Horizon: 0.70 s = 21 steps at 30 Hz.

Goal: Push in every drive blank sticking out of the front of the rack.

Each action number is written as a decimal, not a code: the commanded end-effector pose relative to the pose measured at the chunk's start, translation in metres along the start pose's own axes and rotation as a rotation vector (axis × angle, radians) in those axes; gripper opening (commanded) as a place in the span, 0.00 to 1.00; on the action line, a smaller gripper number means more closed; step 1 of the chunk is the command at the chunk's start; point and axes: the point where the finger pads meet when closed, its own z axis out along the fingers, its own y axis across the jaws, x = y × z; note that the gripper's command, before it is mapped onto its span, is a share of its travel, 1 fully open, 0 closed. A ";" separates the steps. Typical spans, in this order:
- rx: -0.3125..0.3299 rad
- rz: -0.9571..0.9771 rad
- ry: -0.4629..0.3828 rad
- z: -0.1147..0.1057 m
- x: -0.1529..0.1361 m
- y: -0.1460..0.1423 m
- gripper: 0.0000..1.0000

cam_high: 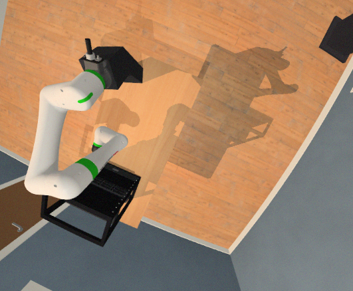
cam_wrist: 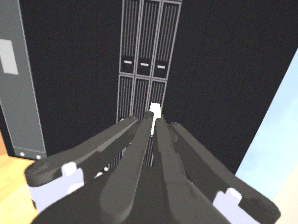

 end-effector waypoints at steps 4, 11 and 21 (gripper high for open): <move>-0.001 0.000 0.000 -0.012 0.000 0.001 0.10; -0.001 0.000 0.000 -0.054 0.000 0.001 0.10; -0.001 0.000 0.000 -0.078 0.000 0.001 0.10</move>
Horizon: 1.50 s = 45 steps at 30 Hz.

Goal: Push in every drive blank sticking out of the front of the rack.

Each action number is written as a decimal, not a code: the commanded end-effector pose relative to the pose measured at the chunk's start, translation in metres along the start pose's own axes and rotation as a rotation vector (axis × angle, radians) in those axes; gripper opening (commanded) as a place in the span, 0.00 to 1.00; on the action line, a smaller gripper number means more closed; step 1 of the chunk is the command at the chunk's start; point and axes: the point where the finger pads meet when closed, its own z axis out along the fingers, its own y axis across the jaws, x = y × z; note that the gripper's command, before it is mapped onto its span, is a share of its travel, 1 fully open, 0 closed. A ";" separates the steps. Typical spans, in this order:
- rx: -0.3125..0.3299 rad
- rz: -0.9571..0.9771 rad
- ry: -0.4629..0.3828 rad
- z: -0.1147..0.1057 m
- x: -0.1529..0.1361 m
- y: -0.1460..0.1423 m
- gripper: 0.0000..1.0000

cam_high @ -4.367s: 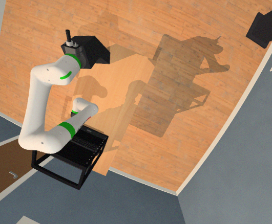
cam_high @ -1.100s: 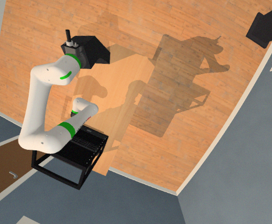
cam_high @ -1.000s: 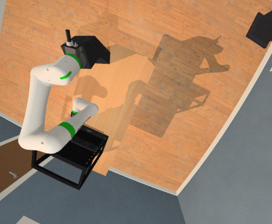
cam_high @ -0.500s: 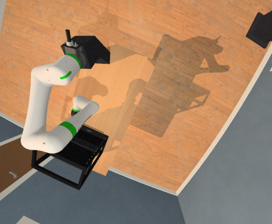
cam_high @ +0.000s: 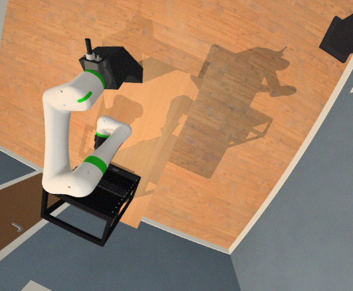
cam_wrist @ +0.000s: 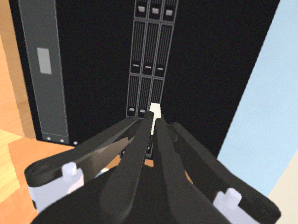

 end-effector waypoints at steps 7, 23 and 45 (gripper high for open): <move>-0.001 0.000 -0.001 -0.001 -0.002 -0.001 0.10; -0.001 0.000 -0.001 -0.002 -0.054 -0.028 0.10; -0.001 0.000 -0.001 -0.002 -0.110 -0.057 0.10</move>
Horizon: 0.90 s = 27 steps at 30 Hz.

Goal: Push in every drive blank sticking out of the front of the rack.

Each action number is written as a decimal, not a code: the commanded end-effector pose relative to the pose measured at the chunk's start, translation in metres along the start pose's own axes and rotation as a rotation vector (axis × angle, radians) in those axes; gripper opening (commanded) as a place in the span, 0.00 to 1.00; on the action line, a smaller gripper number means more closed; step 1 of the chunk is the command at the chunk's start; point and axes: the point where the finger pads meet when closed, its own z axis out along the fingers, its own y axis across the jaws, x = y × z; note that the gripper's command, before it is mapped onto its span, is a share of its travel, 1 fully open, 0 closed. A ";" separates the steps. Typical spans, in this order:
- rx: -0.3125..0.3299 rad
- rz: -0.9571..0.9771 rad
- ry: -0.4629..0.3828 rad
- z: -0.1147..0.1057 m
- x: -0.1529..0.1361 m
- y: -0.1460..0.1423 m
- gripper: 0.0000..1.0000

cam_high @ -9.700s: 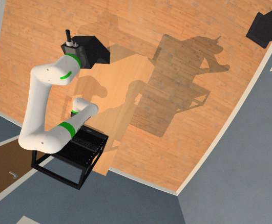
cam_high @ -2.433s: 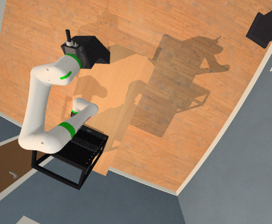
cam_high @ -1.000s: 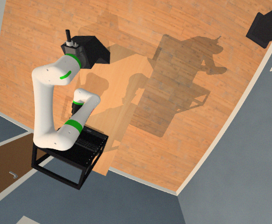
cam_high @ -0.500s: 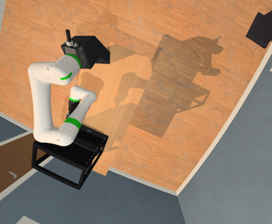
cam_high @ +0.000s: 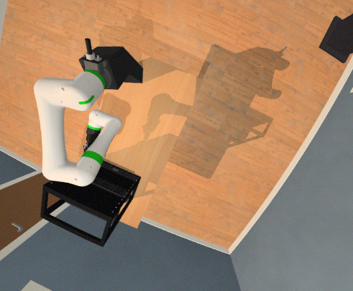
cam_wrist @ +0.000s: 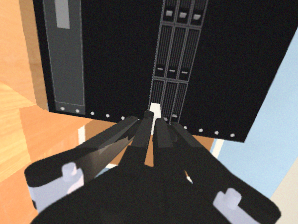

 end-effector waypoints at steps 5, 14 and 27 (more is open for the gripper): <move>-0.001 0.000 0.000 0.008 0.000 0.001 0.10; -0.001 0.000 0.000 0.039 0.000 0.001 0.10; -0.001 0.000 0.000 0.039 0.000 0.001 0.10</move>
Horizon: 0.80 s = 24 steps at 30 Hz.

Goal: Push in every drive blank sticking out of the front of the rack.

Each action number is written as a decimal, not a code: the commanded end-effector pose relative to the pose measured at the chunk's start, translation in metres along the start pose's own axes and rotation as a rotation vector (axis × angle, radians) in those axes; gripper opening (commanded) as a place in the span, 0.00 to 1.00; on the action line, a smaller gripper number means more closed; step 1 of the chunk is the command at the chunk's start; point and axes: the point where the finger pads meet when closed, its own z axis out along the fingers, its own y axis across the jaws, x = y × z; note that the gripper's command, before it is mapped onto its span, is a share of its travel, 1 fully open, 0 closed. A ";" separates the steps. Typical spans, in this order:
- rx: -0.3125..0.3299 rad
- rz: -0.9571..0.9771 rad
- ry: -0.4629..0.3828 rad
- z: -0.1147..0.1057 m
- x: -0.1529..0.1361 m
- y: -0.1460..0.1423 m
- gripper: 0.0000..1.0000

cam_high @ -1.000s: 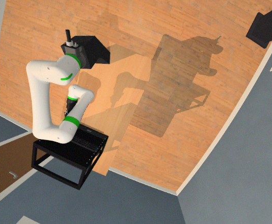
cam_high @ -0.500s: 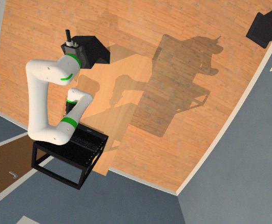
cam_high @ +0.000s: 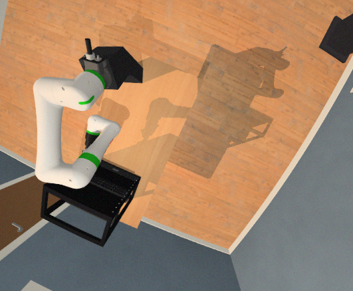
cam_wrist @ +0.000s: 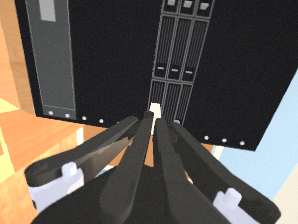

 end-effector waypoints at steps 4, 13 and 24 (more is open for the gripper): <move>-0.001 0.000 0.000 0.000 0.000 0.001 0.10; -0.001 0.000 0.000 0.000 0.000 0.001 0.10; -0.001 0.000 0.000 0.003 0.000 0.001 0.10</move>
